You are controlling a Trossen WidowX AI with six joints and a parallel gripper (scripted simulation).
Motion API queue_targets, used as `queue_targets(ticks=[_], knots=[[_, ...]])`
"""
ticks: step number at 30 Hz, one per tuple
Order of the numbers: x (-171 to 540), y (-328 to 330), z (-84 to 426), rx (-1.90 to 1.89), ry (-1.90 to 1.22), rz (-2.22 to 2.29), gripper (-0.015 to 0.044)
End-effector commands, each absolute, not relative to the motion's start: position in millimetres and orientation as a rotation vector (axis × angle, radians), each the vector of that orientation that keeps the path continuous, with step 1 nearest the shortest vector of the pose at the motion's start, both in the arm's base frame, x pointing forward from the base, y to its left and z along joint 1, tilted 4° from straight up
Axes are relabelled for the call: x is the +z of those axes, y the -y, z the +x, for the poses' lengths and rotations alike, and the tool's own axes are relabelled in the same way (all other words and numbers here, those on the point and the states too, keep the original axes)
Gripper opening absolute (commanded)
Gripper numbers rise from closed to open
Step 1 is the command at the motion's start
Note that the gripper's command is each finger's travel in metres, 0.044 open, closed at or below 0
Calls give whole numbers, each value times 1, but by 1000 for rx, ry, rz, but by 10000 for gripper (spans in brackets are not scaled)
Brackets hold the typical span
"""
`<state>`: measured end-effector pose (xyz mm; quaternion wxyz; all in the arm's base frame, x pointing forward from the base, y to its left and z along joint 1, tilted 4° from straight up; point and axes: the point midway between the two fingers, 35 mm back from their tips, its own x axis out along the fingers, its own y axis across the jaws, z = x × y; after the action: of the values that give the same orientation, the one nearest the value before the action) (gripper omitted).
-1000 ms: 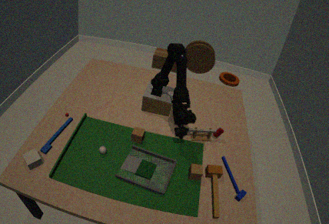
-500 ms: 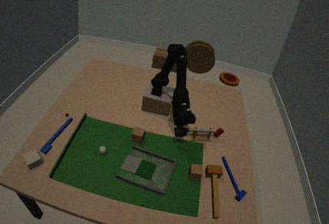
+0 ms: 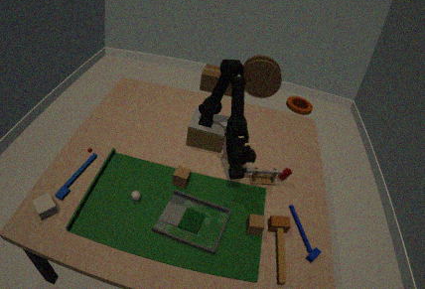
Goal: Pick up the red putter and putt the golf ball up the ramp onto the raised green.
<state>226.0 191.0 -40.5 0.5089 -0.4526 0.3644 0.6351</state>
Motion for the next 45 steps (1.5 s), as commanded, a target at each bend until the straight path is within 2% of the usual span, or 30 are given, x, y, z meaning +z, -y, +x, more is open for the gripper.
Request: queue_targets(ticks=[1,15,22,45], knots=[[-30,-192,228,1529,-875,-1091,0],[58,-185,229,1530,-876,-1090,0],[51,-179,237,1488,-904,-1075,0],[50,-64,302,1018,-1187,-754,0]])
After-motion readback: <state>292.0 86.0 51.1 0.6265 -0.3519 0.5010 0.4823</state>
